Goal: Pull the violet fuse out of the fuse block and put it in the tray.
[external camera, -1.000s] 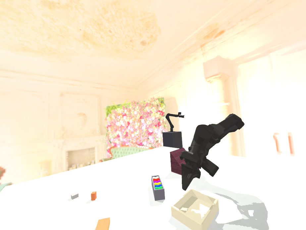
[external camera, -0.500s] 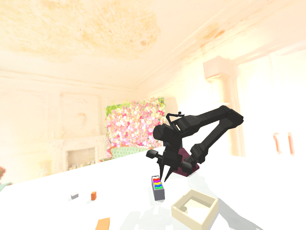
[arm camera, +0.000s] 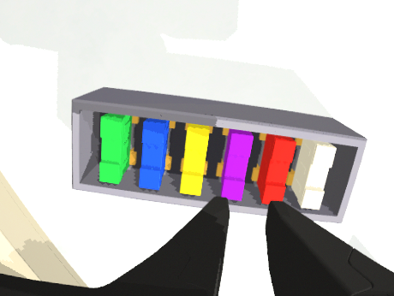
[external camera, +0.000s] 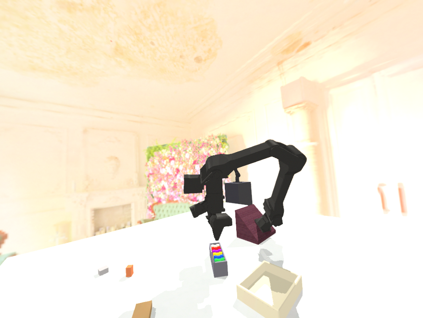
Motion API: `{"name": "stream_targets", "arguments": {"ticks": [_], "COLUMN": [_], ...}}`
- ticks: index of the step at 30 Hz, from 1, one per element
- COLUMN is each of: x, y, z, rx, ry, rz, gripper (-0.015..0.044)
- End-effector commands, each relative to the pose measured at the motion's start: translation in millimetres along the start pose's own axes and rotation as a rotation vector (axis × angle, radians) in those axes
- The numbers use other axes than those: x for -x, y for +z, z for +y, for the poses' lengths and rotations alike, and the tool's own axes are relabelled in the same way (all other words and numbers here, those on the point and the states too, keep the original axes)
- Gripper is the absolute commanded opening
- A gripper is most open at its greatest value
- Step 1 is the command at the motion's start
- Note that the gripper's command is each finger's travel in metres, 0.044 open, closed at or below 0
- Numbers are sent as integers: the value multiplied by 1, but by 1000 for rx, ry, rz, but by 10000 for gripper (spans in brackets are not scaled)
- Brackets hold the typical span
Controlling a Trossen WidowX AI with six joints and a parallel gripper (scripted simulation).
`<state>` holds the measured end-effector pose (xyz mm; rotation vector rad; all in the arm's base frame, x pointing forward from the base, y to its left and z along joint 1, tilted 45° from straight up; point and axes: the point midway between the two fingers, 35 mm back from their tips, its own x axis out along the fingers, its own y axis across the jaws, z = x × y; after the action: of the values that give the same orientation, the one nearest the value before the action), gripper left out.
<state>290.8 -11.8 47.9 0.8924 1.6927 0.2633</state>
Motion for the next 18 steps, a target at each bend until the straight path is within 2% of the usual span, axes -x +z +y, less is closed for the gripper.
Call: {"name": "stream_targets", "arguments": {"ticks": [1,18], "x": [1,-9], "y": [1,1], "z": [0,0], "rx": [-67,-67], "ry": [15,15], "rz": [21,20], "gripper": [65,65]}}
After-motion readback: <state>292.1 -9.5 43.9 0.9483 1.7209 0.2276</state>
